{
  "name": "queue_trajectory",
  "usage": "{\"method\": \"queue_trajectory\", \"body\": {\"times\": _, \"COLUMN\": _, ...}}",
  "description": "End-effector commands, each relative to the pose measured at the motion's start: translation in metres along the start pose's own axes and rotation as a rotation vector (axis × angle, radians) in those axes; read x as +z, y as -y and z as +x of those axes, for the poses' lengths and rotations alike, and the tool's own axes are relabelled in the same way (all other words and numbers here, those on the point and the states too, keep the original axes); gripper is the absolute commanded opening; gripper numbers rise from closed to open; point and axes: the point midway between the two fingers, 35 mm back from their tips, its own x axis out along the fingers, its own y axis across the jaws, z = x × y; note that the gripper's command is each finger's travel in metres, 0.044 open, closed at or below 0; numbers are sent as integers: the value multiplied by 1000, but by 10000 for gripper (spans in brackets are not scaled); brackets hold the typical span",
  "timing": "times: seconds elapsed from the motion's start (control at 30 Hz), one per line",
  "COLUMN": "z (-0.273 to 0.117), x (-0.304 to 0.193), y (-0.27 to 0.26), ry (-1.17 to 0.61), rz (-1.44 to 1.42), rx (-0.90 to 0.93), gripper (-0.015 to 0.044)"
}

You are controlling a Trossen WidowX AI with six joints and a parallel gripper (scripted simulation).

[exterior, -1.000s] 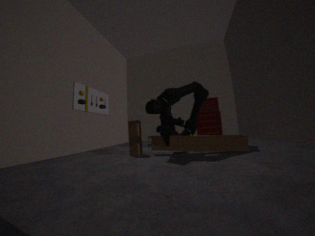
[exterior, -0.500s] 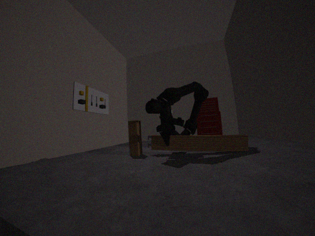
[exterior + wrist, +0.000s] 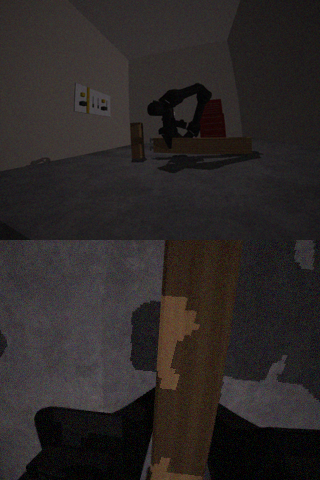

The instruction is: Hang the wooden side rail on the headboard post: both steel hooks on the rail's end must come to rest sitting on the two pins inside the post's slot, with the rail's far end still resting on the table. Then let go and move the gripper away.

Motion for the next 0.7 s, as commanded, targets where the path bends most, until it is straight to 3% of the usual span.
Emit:
{"method": "queue_trajectory", "body": {"times": 0.0, "z": -4, "x": -3, "y": 3, "ry": -10, "rz": -5, "rx": -14, "gripper": 0}}
{"method": "queue_trajectory", "body": {"times": 0.67, "z": -5, "x": -5, "y": 3, "ry": -10, "rz": -5, "rx": -14, "gripper": 0}}
